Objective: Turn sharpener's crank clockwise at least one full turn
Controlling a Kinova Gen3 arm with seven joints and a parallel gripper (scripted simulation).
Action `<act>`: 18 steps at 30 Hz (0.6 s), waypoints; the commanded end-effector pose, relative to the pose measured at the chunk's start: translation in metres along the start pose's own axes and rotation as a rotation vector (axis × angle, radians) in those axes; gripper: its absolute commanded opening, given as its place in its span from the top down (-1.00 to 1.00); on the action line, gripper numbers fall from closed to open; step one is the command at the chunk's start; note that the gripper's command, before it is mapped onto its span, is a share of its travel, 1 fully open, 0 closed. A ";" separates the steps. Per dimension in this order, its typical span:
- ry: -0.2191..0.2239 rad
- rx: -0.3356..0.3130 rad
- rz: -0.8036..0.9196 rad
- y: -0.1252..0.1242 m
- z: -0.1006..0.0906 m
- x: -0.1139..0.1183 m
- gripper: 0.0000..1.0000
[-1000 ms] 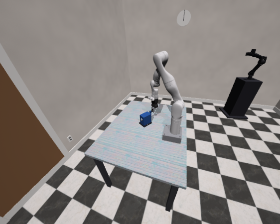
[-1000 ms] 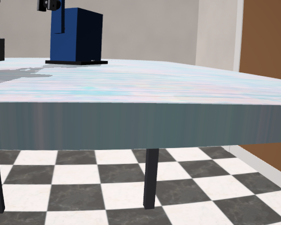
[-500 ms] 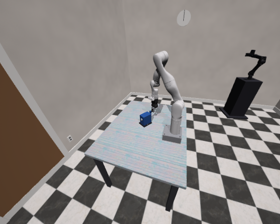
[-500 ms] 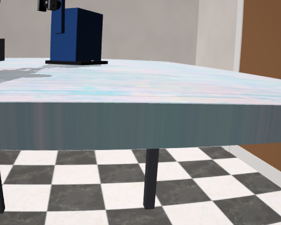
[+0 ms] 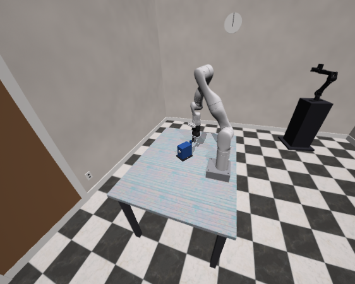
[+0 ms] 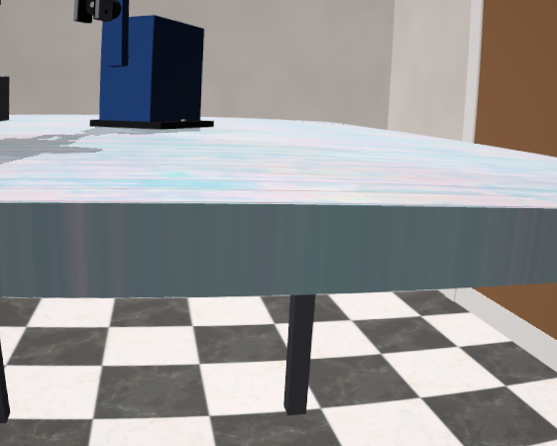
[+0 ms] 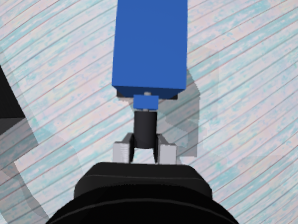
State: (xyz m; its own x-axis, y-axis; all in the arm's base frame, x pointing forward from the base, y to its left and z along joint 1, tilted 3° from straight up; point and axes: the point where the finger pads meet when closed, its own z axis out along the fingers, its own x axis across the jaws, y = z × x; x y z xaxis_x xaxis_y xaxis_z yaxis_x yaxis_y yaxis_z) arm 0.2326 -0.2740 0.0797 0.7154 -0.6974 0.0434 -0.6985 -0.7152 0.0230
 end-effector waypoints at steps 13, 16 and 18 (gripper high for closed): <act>0.003 0.000 0.000 0.000 -0.001 0.001 -0.93; 0.003 0.000 0.000 0.000 -0.001 0.001 -0.93; 0.003 0.000 0.000 0.000 -0.001 0.001 -0.93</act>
State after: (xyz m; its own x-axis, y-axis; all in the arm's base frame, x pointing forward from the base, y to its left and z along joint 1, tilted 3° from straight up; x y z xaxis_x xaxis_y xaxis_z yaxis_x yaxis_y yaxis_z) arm 0.2331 -0.2745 0.0798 0.7152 -0.6975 0.0449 -0.6987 -0.7150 0.0232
